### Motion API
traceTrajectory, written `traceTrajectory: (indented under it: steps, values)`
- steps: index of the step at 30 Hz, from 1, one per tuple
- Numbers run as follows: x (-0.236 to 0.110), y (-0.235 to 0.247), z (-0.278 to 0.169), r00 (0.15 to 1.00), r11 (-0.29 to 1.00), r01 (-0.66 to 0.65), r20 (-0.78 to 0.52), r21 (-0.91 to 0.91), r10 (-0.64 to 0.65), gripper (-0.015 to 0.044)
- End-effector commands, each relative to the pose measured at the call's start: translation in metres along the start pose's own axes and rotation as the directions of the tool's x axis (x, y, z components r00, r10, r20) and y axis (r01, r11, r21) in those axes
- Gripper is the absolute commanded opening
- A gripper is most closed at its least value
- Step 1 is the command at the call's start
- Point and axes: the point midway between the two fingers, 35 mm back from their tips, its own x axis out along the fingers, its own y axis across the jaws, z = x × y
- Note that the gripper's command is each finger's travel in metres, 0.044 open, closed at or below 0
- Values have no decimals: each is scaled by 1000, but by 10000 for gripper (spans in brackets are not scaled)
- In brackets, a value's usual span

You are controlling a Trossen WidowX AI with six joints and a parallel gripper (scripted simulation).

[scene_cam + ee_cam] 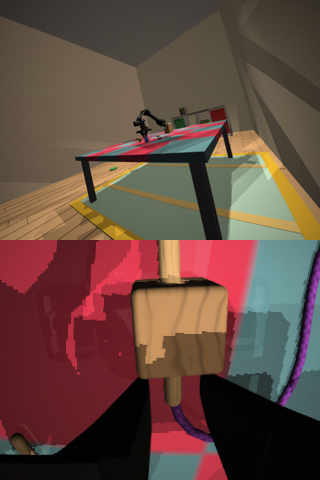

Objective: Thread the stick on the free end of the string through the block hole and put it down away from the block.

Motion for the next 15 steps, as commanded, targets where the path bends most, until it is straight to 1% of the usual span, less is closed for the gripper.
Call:
traceTrajectory:
  steps: [1,3,5,15]
  values:
    - [-22,-1,-3,1000,1000,4,-2,1,-4,122]
    - [-55,-1,-4,1000,1000,6,-2,1,-6,122]
    - [-76,0,-1,1000,1000,3,-2,0,-3,122]
    - [-79,0,-1,1000,1000,3,-2,0,-3,122]
